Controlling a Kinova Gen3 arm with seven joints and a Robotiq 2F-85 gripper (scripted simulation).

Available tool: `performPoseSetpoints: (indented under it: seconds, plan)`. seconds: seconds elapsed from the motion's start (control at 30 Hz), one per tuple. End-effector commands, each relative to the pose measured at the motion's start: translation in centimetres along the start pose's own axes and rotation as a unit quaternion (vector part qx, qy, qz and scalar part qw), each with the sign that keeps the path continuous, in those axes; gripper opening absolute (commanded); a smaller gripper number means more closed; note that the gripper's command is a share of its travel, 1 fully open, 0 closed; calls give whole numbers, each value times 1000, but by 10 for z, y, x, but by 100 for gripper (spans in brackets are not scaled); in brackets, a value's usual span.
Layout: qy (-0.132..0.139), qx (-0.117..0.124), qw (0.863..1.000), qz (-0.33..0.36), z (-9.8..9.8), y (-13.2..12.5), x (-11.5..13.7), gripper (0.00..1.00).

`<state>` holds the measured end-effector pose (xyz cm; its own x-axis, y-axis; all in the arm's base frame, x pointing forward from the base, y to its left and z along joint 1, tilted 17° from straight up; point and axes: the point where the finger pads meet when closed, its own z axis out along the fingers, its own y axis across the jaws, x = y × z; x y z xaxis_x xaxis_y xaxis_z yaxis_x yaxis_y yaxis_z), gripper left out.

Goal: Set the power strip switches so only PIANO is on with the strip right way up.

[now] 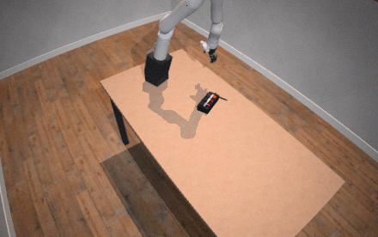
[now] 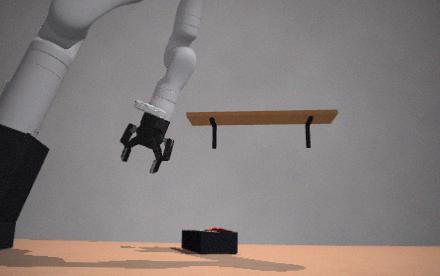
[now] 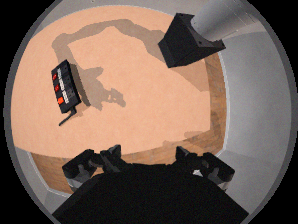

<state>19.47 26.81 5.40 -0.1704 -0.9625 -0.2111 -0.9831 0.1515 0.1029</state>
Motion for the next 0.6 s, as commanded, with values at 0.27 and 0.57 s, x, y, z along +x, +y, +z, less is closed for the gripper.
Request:
performPoseSetpoints:
  seconds: [0.27,0.57]
  plan:
    - [0,0,1000,0,0,0,0,100]
    - [0,0,1000,0,0,0,0,0]
